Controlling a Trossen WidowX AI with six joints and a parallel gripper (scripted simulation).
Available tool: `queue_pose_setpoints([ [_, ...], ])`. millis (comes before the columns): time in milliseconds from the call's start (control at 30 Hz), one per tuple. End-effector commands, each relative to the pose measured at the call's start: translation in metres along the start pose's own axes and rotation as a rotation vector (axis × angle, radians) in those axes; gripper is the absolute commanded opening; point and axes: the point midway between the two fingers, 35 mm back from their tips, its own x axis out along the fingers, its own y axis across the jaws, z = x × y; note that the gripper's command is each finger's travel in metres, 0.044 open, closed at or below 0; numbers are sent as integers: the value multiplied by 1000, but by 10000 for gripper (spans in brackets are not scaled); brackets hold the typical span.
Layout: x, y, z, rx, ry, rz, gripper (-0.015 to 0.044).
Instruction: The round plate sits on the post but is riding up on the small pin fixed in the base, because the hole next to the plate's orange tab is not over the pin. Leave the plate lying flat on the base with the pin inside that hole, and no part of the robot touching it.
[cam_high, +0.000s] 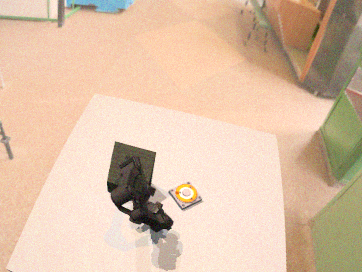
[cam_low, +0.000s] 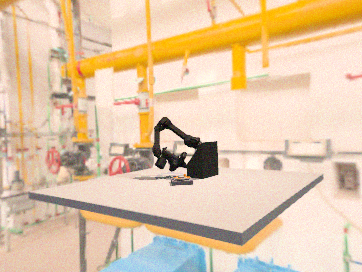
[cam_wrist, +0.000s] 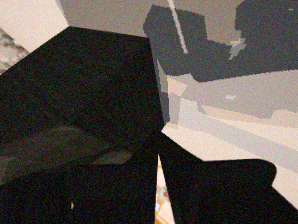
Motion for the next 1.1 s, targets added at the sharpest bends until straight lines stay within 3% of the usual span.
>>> queue_pose_setpoints([
  [0, -10, 12, 15, -21, -35, -106, 0],
  [300, -40, 49, 65, -49, -233, -363, 0],
  [467, -60, 87, 102, 2, -434, -521, 0],
  [733, -79, 146, 131, 49, -722, -622, 0],
  [1067, -80, 150, 135, 50, -755, -634, 0],
])
